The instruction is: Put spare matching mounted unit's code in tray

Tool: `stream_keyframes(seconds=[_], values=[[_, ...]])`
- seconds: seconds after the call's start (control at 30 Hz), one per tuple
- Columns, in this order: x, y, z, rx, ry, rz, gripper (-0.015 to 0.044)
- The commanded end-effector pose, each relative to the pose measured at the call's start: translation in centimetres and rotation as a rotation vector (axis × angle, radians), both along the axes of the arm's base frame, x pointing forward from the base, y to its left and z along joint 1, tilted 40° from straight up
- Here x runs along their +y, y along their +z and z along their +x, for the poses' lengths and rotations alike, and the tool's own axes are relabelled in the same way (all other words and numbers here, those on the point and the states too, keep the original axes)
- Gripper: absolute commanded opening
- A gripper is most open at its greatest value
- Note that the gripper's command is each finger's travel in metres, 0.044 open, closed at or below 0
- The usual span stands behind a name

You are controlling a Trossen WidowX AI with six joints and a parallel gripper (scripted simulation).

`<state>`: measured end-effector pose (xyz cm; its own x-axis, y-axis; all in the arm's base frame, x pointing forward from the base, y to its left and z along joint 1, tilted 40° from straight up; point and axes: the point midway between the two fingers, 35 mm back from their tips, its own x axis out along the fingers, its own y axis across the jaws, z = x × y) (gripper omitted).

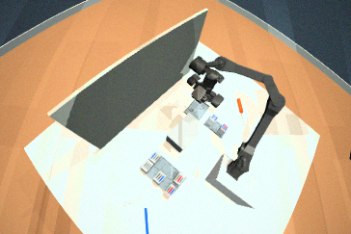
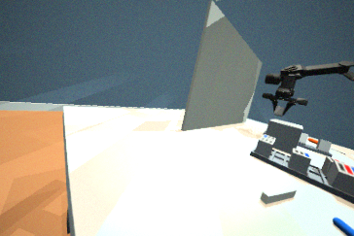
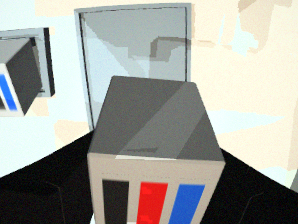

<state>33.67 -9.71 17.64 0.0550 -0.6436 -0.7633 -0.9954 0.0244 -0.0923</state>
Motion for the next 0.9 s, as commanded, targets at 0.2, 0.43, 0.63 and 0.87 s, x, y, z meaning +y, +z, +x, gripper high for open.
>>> stream_keyframes(seconds=[0.2, 0.43, 0.63, 0.87], values=[[-0.6, -0.7, 0.1, 0.005, 0.003, 0.002, 0.0], [-1.0, -1.2, 0.2, 0.005, 0.003, 0.002, 0.0], [-1.3, -1.6, 0.2, 0.005, 0.003, 0.002, 0.0], [-1.7, -2.1, 0.2, 0.005, 0.003, 0.001, 0.0]])
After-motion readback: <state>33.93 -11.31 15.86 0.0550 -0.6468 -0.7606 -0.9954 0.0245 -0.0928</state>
